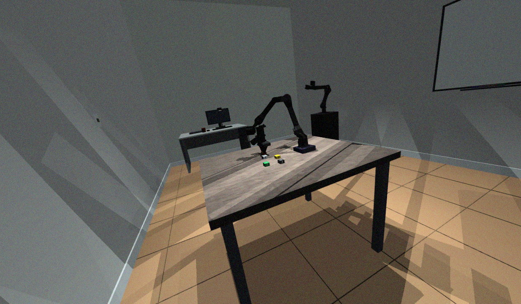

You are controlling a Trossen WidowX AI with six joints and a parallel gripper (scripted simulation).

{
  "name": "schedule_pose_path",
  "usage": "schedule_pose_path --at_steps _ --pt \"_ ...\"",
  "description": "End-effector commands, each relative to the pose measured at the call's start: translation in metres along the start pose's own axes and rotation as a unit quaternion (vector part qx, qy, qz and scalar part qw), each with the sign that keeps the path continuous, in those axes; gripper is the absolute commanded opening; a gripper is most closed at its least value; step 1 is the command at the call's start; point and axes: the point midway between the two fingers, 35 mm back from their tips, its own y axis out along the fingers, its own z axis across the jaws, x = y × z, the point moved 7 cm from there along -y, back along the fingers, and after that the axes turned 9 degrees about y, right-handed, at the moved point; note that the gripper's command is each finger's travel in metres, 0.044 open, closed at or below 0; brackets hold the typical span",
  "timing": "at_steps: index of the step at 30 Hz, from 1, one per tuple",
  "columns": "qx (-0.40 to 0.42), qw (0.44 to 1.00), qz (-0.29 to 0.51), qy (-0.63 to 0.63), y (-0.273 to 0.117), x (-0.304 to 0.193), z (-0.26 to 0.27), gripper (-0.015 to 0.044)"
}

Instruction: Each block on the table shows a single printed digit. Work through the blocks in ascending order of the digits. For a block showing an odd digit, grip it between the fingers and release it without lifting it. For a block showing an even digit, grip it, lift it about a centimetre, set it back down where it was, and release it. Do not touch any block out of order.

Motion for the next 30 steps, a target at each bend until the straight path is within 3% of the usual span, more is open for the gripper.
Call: schedule_pose_path --at_steps 1,10,21,30 --pt "0.002 1.000 -0.002 -0.002 0.000 0.000 0.000 0.0120" --pt "0.002 1.000 -0.002 -0.002 0.000 0.000 0.000 0.0120" --pt "0.002 1.000 -0.002 -0.002 0.000 0.000 0.000 0.0400" --pt "0.002 1.000 -0.002 -0.002 -0.036 0.000 0.000 0.0400"
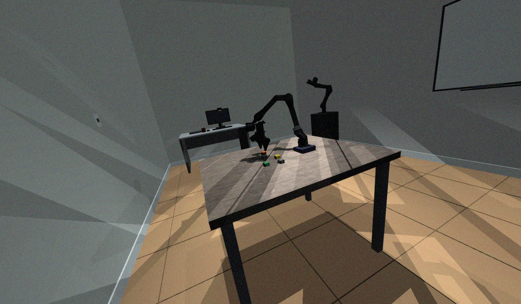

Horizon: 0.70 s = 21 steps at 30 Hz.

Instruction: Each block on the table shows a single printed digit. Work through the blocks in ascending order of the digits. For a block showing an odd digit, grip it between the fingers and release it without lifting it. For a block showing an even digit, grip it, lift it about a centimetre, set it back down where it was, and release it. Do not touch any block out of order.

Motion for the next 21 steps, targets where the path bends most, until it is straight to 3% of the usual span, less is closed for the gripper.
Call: schedule_pose_path --at_steps 1,3,8,12,21 --pt "0.001 1.000 -0.004 -0.001 -0.009 0.001 0.000 0.0400" --pt "0.001 1.000 -0.004 -0.001 -0.018 0.002 0.000 0.0348" --pt "0.001 1.000 -0.004 -0.001 -0.082 0.001 0.000 0.0216" --pt "0.001 1.000 -0.004 -0.001 -0.090 0.000 0.000 0.0120" --pt "0.002 1.000 -0.004 -0.001 -0.090 -0.001 0.005 0.0120"
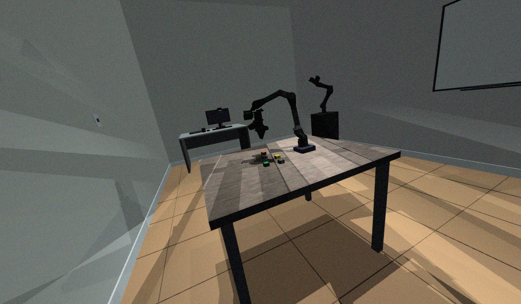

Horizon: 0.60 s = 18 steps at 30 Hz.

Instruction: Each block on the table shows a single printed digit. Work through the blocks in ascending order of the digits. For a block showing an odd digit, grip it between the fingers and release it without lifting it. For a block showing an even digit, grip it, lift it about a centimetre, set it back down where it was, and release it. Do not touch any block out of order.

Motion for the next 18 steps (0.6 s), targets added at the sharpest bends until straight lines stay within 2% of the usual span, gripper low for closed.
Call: schedule_pose_path --at_steps 1,12,17,18 --pt "0.003 1.000 -0.001 -0.001 -0.002 -0.002 0.011 0.0120" --pt "0.011 1.000 0.003 -0.002 -0.003 -0.048 0.144 0.0120" --pt "0.009 1.000 0.001 0.001 -0.002 -0.061 0.165 0.0120" --pt "0.009 1.000 0.001 0.001 0.000 -0.061 0.165 0.0146"
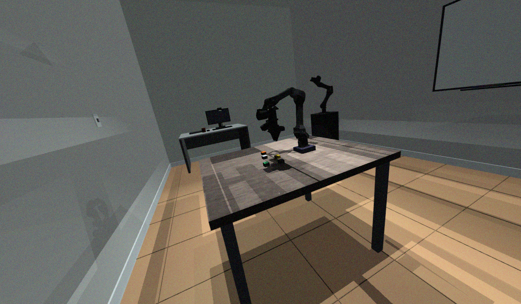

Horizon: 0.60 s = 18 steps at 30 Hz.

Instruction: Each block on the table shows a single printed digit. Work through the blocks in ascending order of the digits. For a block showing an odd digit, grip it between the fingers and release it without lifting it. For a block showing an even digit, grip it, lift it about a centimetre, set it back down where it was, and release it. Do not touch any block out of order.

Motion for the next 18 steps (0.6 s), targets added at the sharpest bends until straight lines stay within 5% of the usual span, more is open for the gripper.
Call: schedule_pose_path --at_steps 1,6,10,18 --pt "-0.004 1.000 -0.003 0.007 0.009 -0.002 0.004 0.0172" --pt "-0.004 1.000 -0.003 0.007 0.073 -0.002 0.003 0.0304" --pt "-0.004 1.000 -0.003 0.007 0.081 -0.003 0.003 0.0400" --pt "-0.005 1.000 -0.003 0.007 0.088 -0.003 0.003 0.0400"
